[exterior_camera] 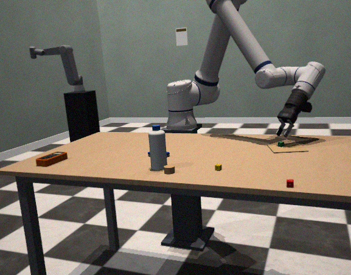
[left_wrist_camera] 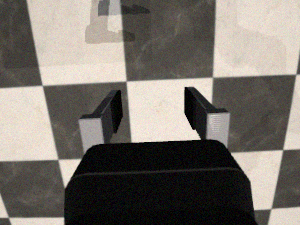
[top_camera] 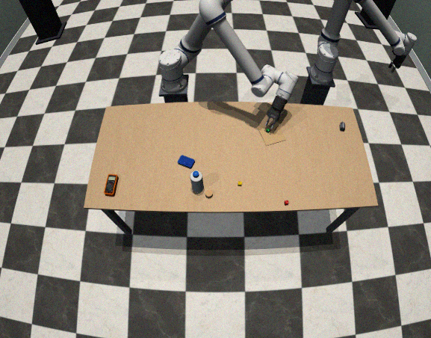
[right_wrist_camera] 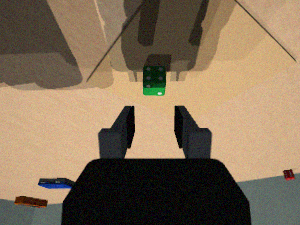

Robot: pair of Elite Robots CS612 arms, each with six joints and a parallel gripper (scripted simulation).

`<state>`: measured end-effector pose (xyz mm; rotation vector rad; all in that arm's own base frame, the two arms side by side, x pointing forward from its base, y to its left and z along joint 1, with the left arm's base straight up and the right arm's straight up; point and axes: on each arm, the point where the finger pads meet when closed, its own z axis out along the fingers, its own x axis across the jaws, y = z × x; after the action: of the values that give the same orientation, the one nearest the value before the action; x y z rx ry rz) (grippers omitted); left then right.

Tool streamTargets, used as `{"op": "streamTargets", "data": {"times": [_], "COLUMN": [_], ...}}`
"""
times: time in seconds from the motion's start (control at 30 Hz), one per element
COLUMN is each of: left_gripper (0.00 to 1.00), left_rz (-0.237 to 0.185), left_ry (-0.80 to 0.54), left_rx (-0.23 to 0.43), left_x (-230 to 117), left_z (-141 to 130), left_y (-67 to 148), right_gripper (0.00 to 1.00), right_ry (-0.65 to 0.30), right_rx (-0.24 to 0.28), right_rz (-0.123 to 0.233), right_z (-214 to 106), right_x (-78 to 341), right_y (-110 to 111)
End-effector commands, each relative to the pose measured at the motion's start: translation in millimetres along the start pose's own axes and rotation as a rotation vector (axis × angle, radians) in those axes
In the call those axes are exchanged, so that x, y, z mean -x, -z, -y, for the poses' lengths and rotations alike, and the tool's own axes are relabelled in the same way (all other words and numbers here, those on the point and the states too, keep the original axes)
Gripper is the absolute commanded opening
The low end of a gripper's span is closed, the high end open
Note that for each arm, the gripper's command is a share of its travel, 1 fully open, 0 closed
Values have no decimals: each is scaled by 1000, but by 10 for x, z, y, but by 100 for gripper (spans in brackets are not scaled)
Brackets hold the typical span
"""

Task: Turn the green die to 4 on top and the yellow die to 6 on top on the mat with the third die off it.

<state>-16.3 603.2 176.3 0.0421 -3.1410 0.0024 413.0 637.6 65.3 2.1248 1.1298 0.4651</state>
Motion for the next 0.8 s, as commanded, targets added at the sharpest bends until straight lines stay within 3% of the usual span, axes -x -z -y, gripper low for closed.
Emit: {"op": "streamTargets", "data": {"times": [0.0, 0.77], "left_gripper": [100, 100], "left_rz": [0, 0], "left_ry": [0, 0], "left_rx": [1, 1], "left_x": [1, 1], "left_z": [-5, -5], "left_y": [7, 7], "right_gripper": [70, 70], "right_ry": [-2, -2], "right_rx": [0, 0], "right_rz": [-2, -2], "right_z": [50, 251], "right_x": [-9, -9], "right_y": [-50, -251]}}
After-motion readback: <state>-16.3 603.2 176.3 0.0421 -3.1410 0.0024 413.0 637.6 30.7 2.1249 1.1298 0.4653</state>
